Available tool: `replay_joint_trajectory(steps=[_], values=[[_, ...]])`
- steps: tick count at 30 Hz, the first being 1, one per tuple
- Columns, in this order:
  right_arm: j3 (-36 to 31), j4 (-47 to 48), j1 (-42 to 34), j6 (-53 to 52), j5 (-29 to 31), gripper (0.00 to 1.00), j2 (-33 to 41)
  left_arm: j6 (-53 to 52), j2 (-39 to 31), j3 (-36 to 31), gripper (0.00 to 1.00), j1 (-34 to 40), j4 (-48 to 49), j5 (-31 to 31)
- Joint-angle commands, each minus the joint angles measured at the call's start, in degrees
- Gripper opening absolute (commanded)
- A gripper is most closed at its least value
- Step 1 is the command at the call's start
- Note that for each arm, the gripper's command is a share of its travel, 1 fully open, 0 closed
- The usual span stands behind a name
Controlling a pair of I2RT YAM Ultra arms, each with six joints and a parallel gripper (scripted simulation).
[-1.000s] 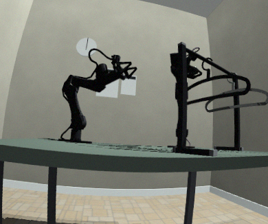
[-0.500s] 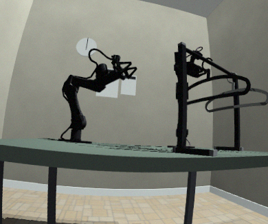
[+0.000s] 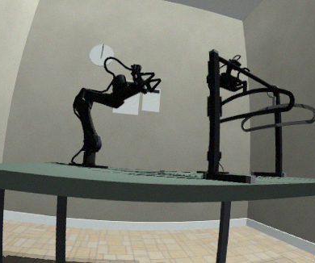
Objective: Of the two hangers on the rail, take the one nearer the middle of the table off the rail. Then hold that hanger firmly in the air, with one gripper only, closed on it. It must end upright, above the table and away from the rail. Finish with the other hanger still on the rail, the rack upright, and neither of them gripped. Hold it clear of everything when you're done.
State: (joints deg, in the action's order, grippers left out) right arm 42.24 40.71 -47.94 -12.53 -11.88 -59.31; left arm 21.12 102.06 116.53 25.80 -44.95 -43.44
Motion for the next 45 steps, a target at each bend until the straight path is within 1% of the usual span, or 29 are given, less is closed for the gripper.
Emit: replay_joint_trajectory(steps=[1, 11, 13, 15, 19, 24, 25, 28, 39, 45], values=[[0.66, 1.78, -0.15, -0.04, 0.19, 1.0, 0.33, -1.15, 0.7, 2.31, 0.29, -0.95, 1.92, 0.59], [0.66, 1.78, -0.15, -0.04, 0.19, 1.0, 0.33, -1.98, 1.88, 2.56, 0.24, -2.23, 3.42, 1.71], [0.66, 1.78, -0.15, -0.04, 0.19, 1.0, 0.33, -2.16, 2.17, 2.64, 0.21, -2.54, 3.76, 1.68], [0.66, 1.78, -0.15, -0.04, 0.19, 1.0, 0.33, -2.37, 2.48, 2.72, 0.21, -2.84, 4.13, 2.26], [0.66, 1.78, -0.15, -0.04, 0.19, 1.0, 0.33, -2.37, 2.49, 2.8, 0.24, -2.69, 3.68, 1.81], [0.66, 1.78, -0.15, -0.04, 0.19, 1.0, 0.33, -2.3, 2.39, 2.8, 0.24, -2.64, 3.61, 1.81], [0.66, 1.78, -0.15, -0.04, 0.19, 1.0, 0.33, -2.29, 2.39, 2.8, 0.18, -2.64, 3.61, 1.81], [0.66, 1.78, -0.15, -0.04, 0.19, 1.0, 0.33, -1.94, 2.11, 2.33, 0.17, -2.52, 3.29, 1.83], [0.66, 1.78, -0.15, -0.04, 0.19, 1.0, 0.33, -2.17, 2.33, 2.88, 0.0, -2.54, 3.43, 1.79], [0.66, 1.78, -0.15, -0.04, 0.19, 1.0, 0.33, -2.25, 3.02, 4.25, 0.0, -2.53, 1.78, 1.81]])
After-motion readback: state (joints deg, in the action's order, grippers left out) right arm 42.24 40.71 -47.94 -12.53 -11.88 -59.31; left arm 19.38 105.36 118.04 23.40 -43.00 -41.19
